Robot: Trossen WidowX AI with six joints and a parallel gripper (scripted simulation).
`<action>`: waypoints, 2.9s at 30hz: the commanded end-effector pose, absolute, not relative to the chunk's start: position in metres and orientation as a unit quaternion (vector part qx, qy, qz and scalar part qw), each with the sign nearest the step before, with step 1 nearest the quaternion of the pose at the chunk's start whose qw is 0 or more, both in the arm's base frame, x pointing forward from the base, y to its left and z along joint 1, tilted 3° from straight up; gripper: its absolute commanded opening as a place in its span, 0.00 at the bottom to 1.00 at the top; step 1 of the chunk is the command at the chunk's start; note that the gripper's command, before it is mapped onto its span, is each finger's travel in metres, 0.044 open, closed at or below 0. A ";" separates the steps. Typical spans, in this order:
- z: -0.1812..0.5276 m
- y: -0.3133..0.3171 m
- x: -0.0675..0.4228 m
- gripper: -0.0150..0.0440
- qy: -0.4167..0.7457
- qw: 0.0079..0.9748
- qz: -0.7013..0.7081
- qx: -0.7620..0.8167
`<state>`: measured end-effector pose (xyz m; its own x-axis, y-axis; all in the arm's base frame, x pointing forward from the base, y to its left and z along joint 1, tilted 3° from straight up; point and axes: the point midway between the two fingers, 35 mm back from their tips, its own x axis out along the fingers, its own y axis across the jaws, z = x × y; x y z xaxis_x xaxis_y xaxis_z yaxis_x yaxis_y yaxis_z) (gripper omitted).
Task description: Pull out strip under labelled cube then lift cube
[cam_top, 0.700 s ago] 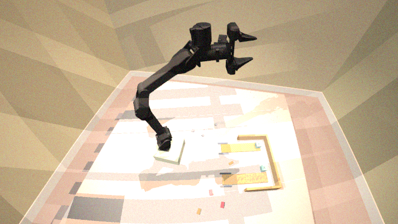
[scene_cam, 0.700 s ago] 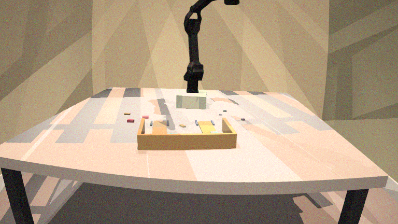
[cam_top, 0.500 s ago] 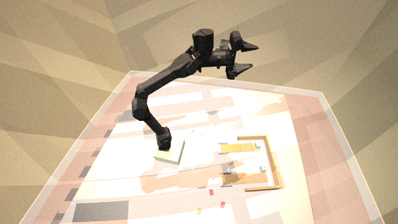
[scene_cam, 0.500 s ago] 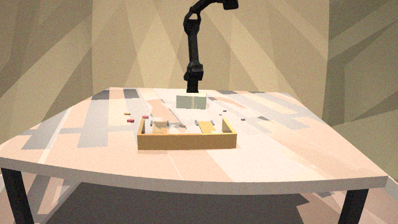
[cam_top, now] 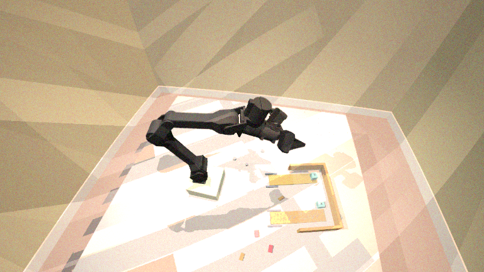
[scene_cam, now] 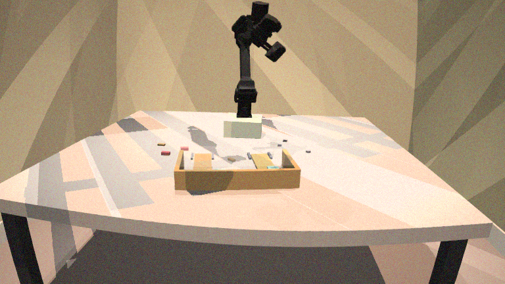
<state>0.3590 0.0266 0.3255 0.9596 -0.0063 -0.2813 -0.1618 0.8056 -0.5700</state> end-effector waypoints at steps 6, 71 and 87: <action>0.188 -0.027 0.309 0.93 0.257 0.966 -0.027 -0.020; 0.028 0.046 0.372 0.25 0.680 0.731 0.041 -0.026; 0.002 0.046 0.370 0.25 0.680 0.731 0.041 -0.026</action>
